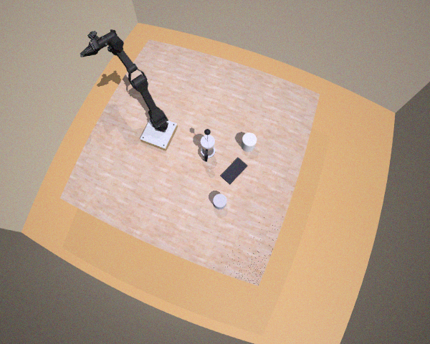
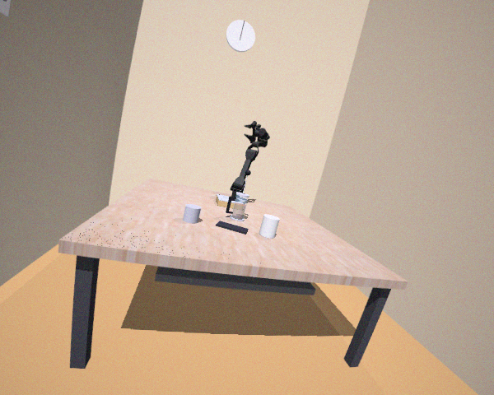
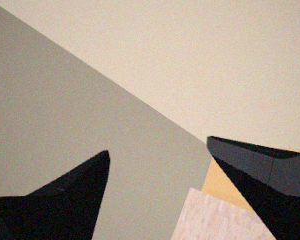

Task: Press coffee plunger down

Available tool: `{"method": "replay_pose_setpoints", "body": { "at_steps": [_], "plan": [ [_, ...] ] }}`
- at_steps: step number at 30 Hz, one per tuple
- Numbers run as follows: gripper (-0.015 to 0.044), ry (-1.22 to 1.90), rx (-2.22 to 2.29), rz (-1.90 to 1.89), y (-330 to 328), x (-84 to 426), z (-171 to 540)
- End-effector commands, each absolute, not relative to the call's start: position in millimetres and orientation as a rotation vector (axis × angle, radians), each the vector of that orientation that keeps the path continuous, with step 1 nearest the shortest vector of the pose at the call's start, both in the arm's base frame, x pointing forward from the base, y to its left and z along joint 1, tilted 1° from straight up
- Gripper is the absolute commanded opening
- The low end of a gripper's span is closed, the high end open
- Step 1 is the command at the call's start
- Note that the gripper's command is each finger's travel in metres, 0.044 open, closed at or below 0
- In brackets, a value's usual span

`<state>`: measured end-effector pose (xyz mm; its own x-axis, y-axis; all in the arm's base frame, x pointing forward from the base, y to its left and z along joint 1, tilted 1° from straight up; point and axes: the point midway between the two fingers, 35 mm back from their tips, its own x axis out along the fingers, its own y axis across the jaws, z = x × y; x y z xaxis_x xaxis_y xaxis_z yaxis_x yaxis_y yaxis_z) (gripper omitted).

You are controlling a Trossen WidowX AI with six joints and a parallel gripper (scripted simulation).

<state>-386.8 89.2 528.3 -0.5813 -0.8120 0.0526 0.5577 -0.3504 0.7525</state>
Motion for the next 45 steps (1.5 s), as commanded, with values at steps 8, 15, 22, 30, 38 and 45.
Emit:
{"method": "replay_pose_setpoints", "body": {
  "at_steps": [8, 15, 22, 30, 38, 45],
  "plan": [
    [0.0440, -1.058, 0.284, -2.044, 114.9, -372.6, 549.6],
    [0.0440, -1.078, 0.064, -2.177, 158.1, -346.4, 571.0],
    [0.0440, -1.132, -0.198, -2.373, 219.0, -301.8, 590.8],
    [0.0440, -1.151, -0.624, -2.720, 297.9, -215.8, 605.6],
    [0.0440, -1.043, -1.070, -3.112, 344.1, -106.4, 610.1],
    [0.0440, -0.993, -1.506, -3.443, 359.7, 2.6, 593.6]
  ]
}}
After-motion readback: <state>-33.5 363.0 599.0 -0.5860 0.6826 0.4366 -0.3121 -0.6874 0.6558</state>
